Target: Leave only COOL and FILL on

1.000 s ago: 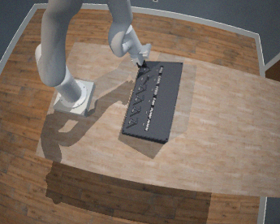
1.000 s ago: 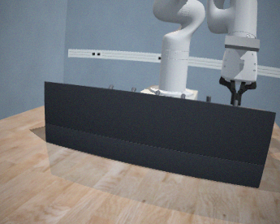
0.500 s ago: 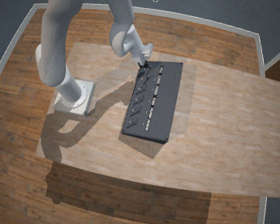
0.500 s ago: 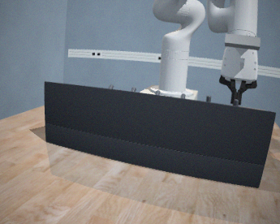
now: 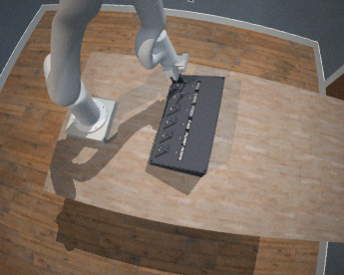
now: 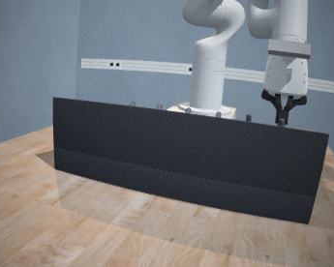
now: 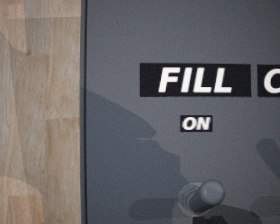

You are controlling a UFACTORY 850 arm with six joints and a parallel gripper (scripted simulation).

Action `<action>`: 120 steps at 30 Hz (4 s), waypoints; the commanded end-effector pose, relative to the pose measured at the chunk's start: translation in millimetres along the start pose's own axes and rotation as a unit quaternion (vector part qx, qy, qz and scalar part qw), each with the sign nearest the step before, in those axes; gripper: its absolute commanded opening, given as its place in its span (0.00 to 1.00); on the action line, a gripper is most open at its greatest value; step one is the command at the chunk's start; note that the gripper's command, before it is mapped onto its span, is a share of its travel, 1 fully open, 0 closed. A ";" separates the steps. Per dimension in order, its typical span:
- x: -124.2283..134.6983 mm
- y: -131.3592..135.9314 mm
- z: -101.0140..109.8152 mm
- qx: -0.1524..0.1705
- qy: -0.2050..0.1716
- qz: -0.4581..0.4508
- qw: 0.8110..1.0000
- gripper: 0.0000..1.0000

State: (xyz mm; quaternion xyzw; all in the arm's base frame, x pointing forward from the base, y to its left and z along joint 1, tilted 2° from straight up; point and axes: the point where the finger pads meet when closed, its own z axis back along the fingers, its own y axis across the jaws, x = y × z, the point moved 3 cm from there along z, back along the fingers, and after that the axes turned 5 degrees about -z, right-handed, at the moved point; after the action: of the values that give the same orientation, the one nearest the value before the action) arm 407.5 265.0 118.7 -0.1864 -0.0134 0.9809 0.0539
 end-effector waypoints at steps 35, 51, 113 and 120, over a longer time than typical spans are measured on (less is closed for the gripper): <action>11.7 0.6 0.4 0.000 0.001 0.000 1.000 0.00; 11.7 0.6 30.6 0.000 0.001 0.000 1.000 0.00; 11.8 0.7 117.7 0.000 0.001 0.000 1.000 1.00; 11.8 0.7 117.7 0.000 0.001 0.000 1.000 1.00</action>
State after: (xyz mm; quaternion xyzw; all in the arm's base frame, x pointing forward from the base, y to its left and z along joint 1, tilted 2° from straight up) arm 352.8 264.4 223.2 -0.1864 -0.0132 0.9809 0.0538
